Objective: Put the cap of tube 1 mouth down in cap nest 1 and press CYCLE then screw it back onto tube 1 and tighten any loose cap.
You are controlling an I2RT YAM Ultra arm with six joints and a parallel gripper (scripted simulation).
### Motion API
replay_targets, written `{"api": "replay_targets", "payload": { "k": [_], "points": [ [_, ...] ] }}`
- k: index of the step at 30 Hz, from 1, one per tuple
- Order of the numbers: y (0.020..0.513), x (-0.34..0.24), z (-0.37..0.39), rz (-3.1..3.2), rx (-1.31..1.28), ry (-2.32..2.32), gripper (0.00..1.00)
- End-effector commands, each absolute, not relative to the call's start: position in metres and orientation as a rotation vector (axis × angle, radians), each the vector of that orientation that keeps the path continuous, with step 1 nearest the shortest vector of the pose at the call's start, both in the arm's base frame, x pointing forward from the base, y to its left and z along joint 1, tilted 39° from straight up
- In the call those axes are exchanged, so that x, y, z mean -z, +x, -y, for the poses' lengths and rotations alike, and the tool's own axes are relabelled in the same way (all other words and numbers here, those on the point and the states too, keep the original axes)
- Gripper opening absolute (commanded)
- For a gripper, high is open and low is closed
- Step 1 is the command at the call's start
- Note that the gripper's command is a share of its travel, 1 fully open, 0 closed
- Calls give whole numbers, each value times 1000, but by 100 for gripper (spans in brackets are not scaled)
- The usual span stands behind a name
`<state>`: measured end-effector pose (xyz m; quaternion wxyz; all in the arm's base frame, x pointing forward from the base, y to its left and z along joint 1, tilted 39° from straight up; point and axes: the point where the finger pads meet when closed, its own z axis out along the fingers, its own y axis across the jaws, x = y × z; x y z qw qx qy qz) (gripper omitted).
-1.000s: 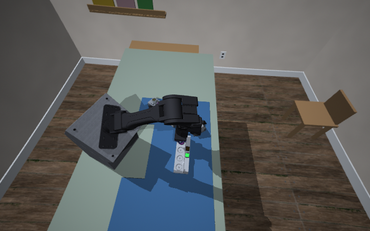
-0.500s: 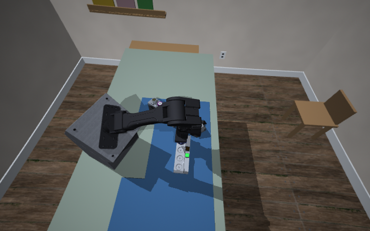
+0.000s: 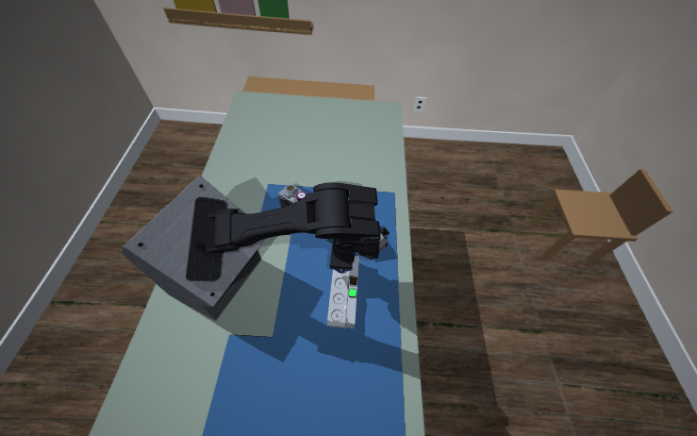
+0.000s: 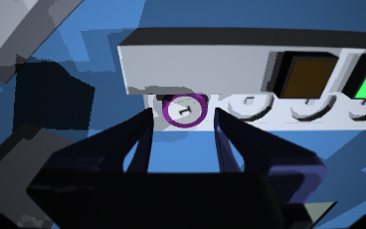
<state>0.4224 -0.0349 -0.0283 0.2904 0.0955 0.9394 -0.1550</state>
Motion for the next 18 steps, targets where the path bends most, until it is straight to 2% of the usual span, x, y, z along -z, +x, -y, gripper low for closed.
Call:
{"api": "replay_targets", "payload": {
  "k": [1,18],
  "points": [
    [426,26,34,-2494,409,250,47],
    [430,31,37,-2494,409,250,47]
  ]
}}
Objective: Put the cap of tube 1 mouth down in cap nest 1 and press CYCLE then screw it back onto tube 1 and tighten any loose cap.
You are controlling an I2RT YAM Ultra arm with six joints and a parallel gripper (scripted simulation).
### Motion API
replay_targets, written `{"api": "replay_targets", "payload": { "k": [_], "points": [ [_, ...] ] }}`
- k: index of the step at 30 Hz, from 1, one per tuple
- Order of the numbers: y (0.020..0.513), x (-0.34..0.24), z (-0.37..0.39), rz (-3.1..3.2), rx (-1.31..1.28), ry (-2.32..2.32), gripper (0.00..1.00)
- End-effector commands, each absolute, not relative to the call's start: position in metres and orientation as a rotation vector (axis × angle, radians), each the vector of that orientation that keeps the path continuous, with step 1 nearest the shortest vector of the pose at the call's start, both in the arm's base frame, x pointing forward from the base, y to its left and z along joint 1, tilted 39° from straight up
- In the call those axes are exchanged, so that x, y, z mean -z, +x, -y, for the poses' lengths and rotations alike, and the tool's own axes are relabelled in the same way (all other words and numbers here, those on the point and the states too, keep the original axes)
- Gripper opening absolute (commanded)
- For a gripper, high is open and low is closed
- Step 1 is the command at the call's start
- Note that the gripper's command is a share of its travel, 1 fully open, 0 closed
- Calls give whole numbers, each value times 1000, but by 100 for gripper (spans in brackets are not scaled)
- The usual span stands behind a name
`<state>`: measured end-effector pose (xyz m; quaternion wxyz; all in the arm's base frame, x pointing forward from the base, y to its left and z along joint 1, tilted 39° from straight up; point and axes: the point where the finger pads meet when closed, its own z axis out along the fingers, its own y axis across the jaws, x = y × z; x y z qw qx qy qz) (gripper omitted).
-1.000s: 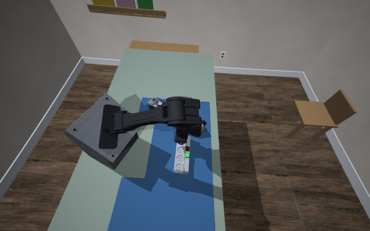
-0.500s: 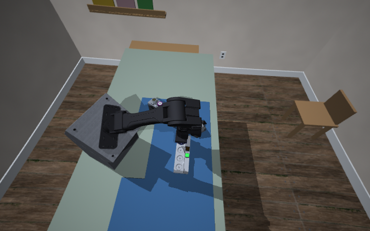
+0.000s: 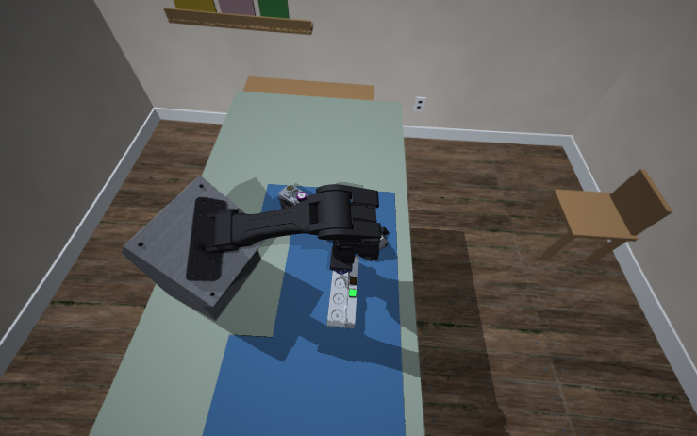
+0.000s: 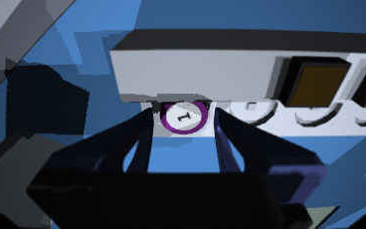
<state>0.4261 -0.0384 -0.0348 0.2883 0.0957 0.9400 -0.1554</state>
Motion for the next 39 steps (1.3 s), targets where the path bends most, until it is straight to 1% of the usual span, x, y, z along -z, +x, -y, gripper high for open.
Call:
{"api": "replay_targets", "payload": {
  "k": [1,15,16,28,39],
  "points": [
    [430,31,37,-2494,409,250,47],
    [431,32,38,-2494,410,250,47],
    [431,32,38,-2494,410,250,0],
    [431,32,38,-2494,410,250,0],
    [407,-3,22,-2494,409,250,0]
  ]
}}
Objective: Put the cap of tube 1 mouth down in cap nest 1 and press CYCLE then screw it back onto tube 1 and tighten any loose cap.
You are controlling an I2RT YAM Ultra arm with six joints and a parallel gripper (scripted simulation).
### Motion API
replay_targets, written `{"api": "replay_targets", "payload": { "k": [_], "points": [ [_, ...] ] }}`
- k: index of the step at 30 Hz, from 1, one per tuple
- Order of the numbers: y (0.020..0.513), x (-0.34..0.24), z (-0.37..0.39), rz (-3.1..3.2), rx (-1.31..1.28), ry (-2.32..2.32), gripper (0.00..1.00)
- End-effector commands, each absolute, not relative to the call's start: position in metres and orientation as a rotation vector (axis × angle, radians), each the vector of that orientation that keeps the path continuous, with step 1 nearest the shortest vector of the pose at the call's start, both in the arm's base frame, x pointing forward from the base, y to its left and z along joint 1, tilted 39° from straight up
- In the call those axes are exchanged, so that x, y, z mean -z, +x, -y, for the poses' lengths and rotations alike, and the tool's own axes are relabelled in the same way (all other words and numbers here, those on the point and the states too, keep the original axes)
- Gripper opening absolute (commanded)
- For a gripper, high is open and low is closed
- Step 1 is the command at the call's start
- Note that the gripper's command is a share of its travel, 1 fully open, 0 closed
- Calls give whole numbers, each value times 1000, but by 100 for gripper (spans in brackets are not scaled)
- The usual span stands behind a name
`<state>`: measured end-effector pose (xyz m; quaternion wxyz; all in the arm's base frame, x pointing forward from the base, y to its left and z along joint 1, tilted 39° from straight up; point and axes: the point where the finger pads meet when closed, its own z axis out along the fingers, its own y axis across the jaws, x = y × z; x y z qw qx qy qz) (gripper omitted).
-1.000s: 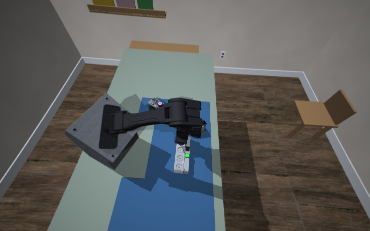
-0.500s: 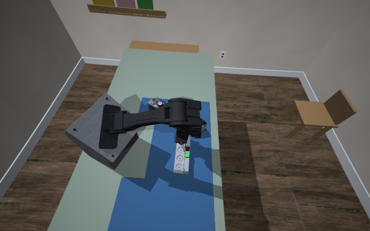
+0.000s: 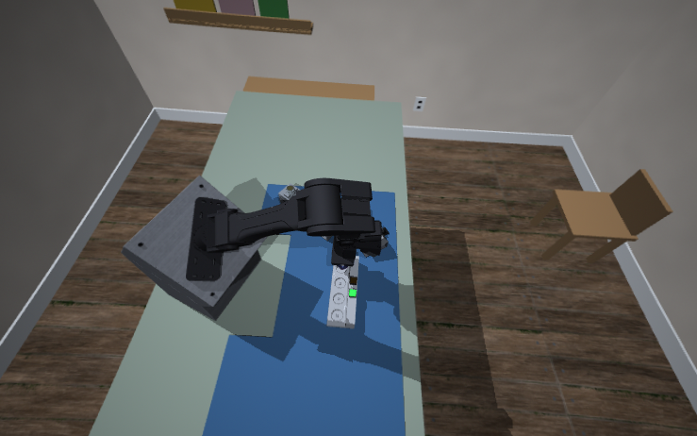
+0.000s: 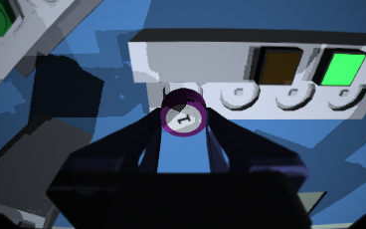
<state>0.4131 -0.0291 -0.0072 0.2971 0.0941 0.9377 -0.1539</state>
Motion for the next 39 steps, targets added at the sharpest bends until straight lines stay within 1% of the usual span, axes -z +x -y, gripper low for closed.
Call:
{"api": "replay_targets", "payload": {
  "k": [1,21,30,35,36,39],
  "points": [
    [405,-7,20,-2494,409,250,0],
    [358,-77,-10,-2494,407,251,0],
    [358,-77,-10,-2494,407,251,0],
    [344,-53,-42,-2542,569,-267,0],
    [344,-53,-43,-2542,571,-276,0],
    [336,-39,-62,-2526,660,-589,0]
  ]
}}
